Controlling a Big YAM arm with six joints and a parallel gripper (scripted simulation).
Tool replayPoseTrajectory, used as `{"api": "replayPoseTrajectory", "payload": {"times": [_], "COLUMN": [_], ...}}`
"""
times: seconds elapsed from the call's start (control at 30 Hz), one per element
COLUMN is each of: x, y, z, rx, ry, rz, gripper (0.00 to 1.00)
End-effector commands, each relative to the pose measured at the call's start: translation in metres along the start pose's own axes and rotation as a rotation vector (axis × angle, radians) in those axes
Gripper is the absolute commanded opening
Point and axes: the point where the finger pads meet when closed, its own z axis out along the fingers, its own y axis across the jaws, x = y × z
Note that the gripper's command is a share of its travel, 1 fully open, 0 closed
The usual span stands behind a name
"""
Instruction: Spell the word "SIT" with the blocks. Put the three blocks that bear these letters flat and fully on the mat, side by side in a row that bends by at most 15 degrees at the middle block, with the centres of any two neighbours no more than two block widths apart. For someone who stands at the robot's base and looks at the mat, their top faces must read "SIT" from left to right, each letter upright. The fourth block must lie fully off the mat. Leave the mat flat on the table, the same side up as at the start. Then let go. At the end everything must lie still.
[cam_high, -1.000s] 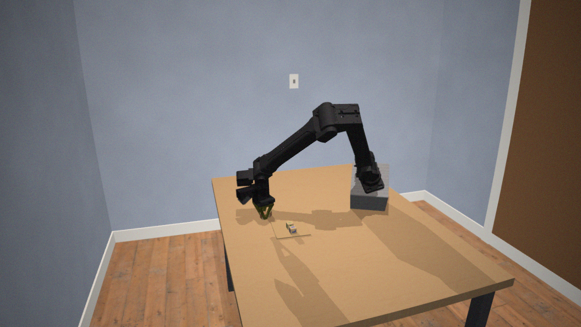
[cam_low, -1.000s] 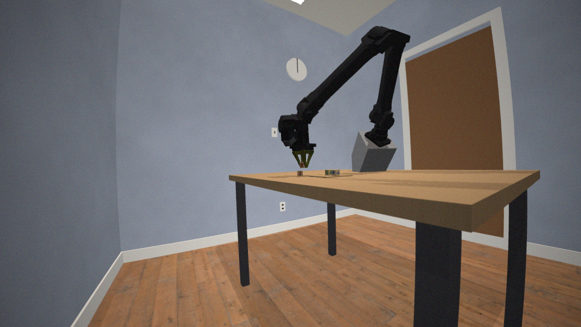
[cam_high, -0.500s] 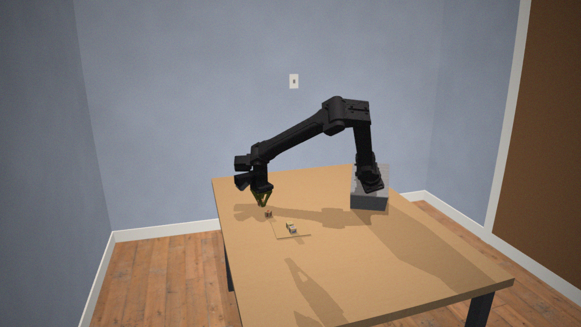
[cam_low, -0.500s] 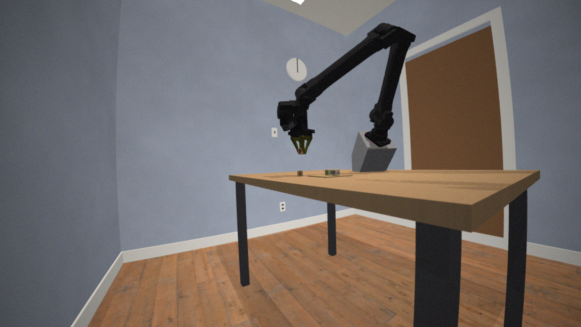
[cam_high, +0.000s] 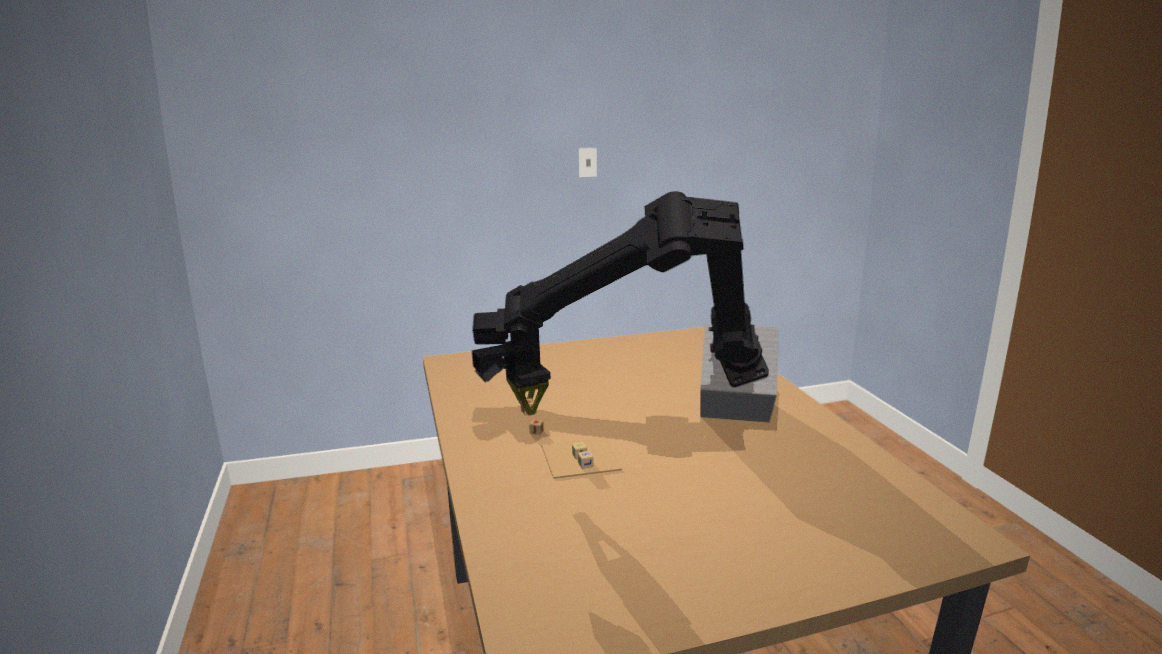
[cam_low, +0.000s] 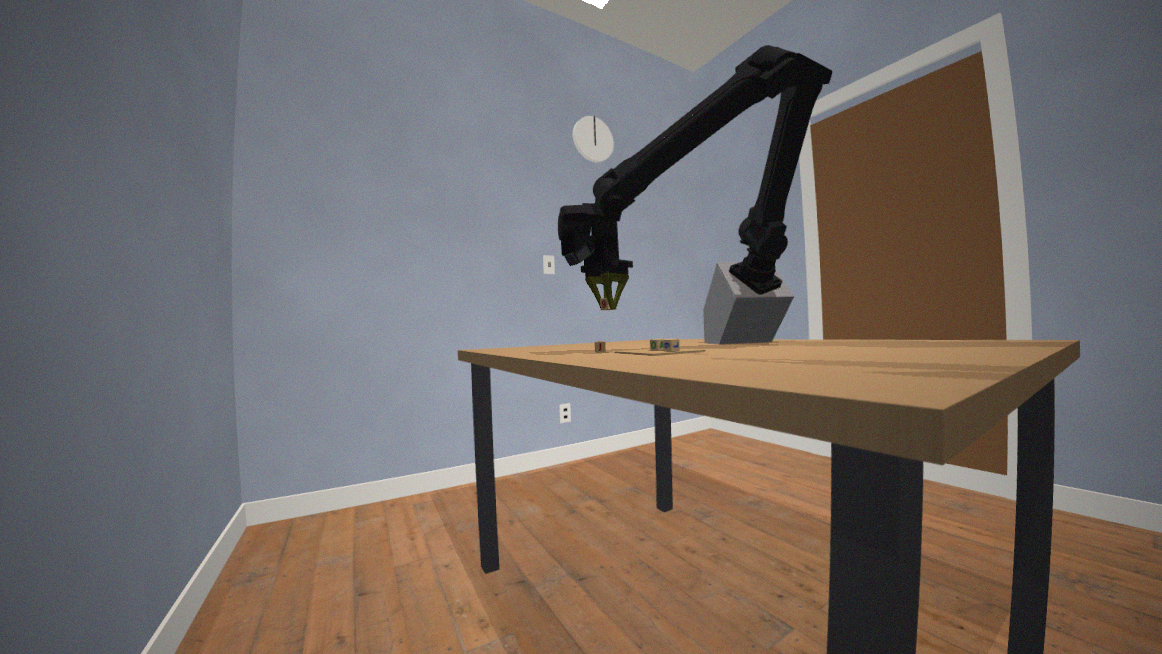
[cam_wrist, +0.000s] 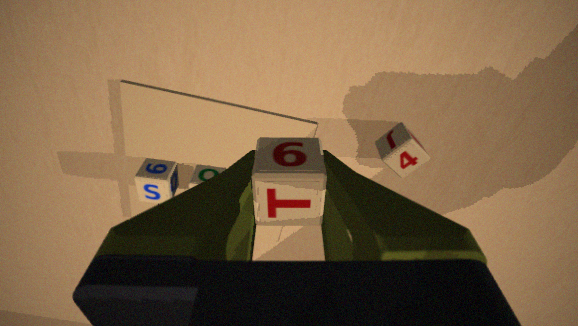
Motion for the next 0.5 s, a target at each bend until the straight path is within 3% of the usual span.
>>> {"api": "replayPoseTrajectory", "payload": {"times": [0.0, 0.3, 0.37, 0.4, 0.47], "x": [-0.002, 0.042, 0.042, 0.046, 0.057], "y": [-0.004, 0.006, 0.006, 0.012, 0.01], "z": [-0.022, -0.022, -0.022, -0.017, -0.022], "rx": [0.032, -0.004, -0.004, -0.008, -0.016], "ry": [-0.056, -0.026, -0.026, -0.018, -0.014], "rz": [0.184, 0.699, 0.699, 0.834, 0.932], "gripper": [0.2, 0.2, 0.2, 0.2, 0.2]}}
